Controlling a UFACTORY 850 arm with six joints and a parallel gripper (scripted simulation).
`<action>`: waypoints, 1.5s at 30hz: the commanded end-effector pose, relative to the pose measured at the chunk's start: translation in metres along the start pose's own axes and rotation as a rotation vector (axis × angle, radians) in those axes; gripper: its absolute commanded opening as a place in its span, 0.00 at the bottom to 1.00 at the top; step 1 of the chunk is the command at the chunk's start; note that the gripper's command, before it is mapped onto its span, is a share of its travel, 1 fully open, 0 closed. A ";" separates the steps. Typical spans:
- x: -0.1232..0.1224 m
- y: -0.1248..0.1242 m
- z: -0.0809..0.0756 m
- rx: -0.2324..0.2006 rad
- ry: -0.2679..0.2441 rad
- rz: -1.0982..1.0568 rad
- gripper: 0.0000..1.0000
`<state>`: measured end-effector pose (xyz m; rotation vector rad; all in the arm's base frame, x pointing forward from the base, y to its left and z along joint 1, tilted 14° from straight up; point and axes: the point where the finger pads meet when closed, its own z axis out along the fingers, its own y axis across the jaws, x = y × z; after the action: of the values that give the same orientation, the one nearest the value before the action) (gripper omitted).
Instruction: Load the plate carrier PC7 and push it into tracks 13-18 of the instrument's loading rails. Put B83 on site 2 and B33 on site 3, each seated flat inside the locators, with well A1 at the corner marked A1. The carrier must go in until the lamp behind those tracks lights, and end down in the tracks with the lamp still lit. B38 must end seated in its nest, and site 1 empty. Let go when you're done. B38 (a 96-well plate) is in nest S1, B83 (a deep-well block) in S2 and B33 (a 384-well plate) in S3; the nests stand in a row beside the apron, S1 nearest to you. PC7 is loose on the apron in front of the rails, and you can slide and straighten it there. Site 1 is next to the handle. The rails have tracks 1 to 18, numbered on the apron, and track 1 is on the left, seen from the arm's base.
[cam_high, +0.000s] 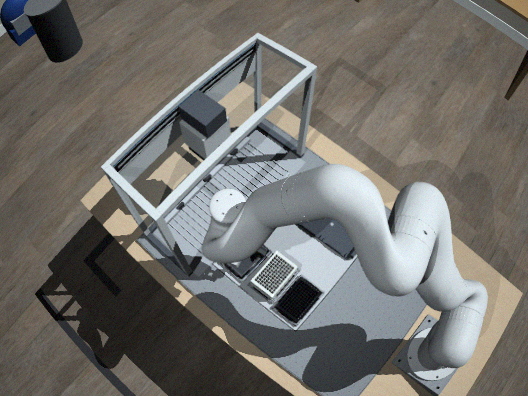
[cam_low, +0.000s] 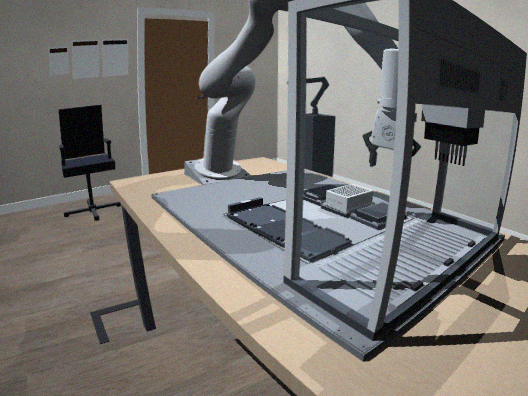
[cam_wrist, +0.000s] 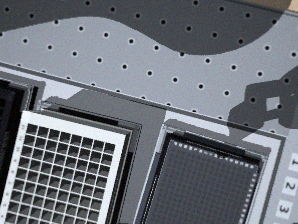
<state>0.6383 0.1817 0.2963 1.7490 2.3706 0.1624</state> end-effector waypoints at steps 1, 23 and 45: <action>-0.012 0.001 0.001 -0.026 0.009 0.155 1.00; -0.024 0.000 0.003 -0.041 0.023 0.284 1.00; -0.023 0.002 0.036 -0.041 0.023 0.284 1.00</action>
<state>0.6516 0.1586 0.2697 2.0674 2.1067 0.2665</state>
